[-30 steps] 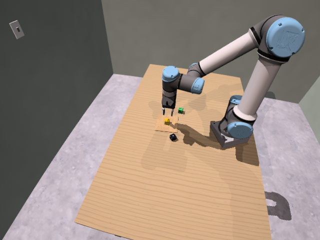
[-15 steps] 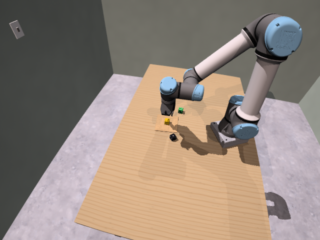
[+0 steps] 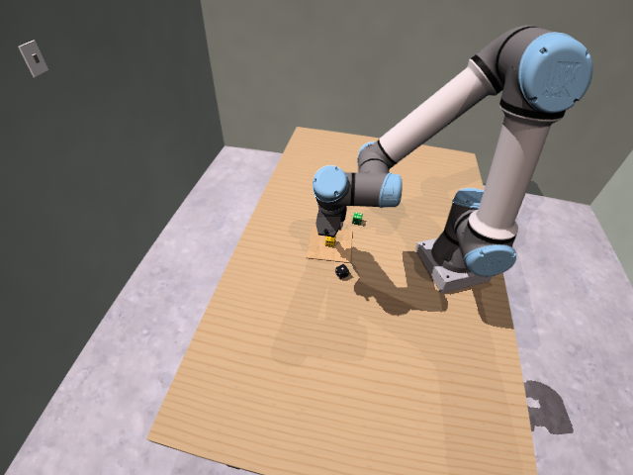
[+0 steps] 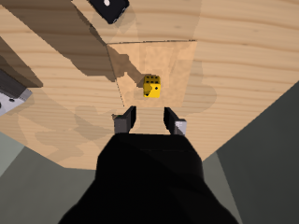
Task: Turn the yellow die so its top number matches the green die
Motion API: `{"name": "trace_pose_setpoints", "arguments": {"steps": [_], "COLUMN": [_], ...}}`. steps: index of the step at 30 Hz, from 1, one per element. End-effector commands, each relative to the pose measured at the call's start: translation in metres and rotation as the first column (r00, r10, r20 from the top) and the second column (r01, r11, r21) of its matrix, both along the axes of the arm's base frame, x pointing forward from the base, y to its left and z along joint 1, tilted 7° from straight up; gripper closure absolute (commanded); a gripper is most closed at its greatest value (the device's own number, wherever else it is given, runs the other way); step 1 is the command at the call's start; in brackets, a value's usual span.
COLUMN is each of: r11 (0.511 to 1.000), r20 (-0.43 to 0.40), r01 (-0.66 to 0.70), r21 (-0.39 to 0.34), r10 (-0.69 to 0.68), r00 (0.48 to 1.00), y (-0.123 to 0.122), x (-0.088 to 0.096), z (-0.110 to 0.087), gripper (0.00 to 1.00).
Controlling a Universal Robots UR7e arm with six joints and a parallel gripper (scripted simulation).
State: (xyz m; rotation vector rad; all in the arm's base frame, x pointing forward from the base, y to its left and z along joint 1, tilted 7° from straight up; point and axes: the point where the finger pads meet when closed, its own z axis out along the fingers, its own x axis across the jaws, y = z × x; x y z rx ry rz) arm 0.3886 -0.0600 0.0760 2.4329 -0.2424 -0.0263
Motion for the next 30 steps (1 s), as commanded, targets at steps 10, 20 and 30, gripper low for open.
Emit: {"name": "trace_pose_setpoints", "arguments": {"steps": [10,20,30], "r11": [0.981,0.980,0.980], "r20": [-0.029,-0.029,-0.029], "r01": [0.002,0.001,0.001], "r21": [-0.195,-0.197,-0.197], "r10": [-0.008,-0.007,-0.007], "r00": [1.000,1.000,1.000], "y": [0.0023,0.0024,0.0023], "x": [0.0020,0.0020,0.0021], "z": [-0.0005,-0.0004,-0.0012], "gripper": [0.13,0.13,0.13]}}
